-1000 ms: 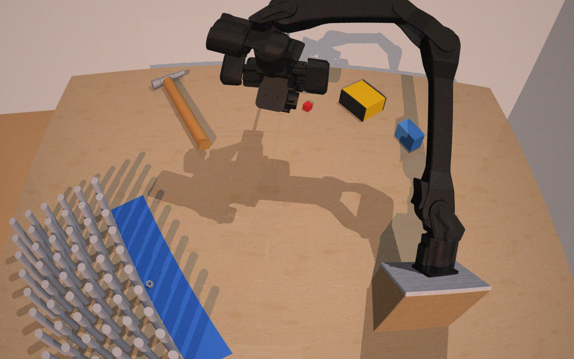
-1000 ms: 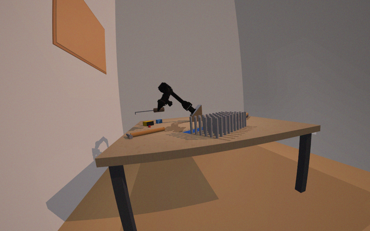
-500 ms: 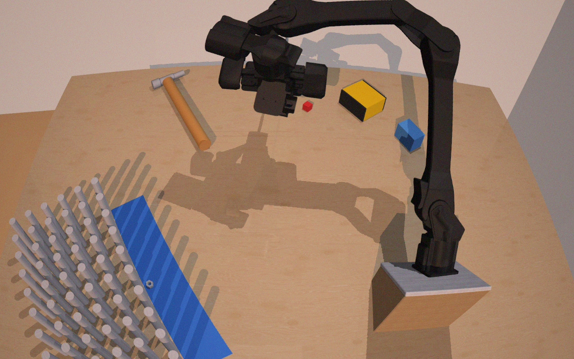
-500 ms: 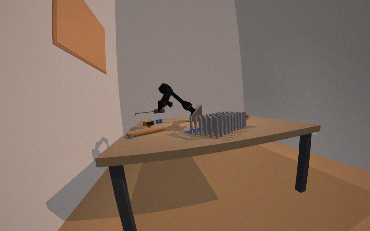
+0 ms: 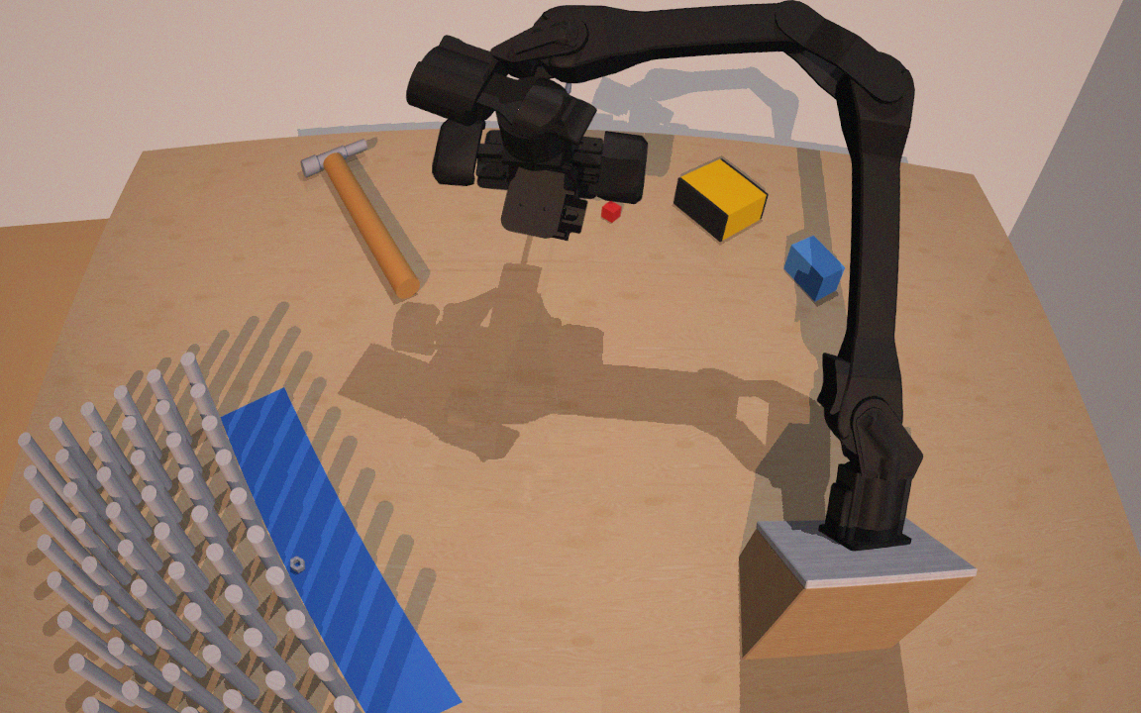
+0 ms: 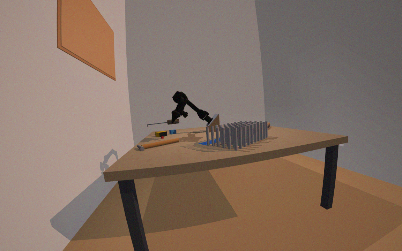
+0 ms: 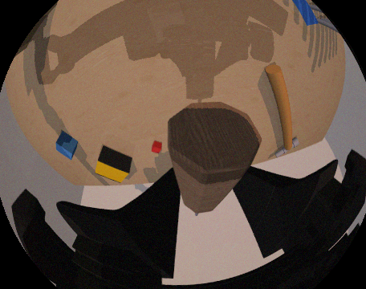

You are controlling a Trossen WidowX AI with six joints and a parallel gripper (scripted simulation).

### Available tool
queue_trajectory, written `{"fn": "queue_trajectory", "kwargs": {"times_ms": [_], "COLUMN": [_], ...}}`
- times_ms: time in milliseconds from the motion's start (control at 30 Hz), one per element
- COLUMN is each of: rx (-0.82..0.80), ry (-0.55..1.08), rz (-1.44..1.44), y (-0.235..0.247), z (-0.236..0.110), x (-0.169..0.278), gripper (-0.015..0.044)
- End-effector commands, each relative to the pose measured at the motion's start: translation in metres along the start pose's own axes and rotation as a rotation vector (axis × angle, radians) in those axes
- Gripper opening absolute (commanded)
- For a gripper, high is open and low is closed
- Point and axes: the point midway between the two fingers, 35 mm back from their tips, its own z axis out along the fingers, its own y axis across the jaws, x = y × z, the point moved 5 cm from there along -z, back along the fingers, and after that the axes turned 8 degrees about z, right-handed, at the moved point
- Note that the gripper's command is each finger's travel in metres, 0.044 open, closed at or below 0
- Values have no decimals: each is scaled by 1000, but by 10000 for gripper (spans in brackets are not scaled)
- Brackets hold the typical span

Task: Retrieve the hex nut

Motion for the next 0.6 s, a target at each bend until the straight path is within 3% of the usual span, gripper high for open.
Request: {"fn": "queue_trajectory", "kwargs": {"times_ms": [0,567], "rx": [1,-2], "ry": [-4,-10], "rz": [-4,-3], "y": [0,-2], "z": [2,9], "x": [-2,-8], "gripper": [0,0]}}
